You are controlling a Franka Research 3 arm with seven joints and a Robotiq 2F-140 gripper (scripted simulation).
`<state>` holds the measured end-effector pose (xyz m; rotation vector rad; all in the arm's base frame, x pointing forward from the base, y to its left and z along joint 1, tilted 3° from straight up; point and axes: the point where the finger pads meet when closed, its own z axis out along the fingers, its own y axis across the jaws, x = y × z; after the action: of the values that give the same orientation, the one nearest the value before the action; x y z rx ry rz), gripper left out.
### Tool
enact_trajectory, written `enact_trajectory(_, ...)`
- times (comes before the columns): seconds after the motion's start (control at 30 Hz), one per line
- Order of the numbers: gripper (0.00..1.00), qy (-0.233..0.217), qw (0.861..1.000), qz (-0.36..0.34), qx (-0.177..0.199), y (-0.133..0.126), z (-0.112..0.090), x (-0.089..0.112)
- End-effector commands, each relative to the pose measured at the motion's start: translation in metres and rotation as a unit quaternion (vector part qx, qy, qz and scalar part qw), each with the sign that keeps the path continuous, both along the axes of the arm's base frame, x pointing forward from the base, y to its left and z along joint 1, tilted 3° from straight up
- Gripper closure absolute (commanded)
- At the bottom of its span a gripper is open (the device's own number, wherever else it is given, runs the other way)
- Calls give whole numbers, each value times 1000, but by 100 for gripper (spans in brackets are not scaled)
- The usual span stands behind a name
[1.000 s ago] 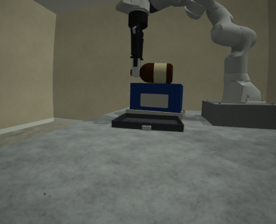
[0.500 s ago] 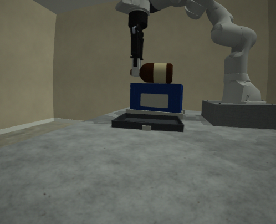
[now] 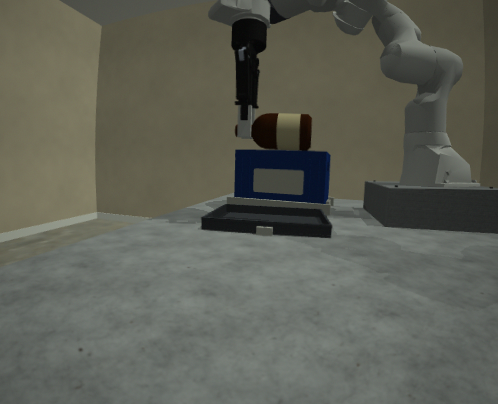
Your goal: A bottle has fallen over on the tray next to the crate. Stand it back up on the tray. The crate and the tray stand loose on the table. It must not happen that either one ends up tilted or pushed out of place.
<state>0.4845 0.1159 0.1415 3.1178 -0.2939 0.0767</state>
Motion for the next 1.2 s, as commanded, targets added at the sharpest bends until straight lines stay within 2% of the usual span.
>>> enact_trajectory(0.0,100,-1,1000,-6,3,2,1,0)
enact_trajectory(0.2,100,-1,1000,-23,3,2,1,0)
enact_trajectory(0.6,100,-2,994,-111,8,2,1,0)
enact_trajectory(1.17,100,-3,991,-132,9,2,1,0)
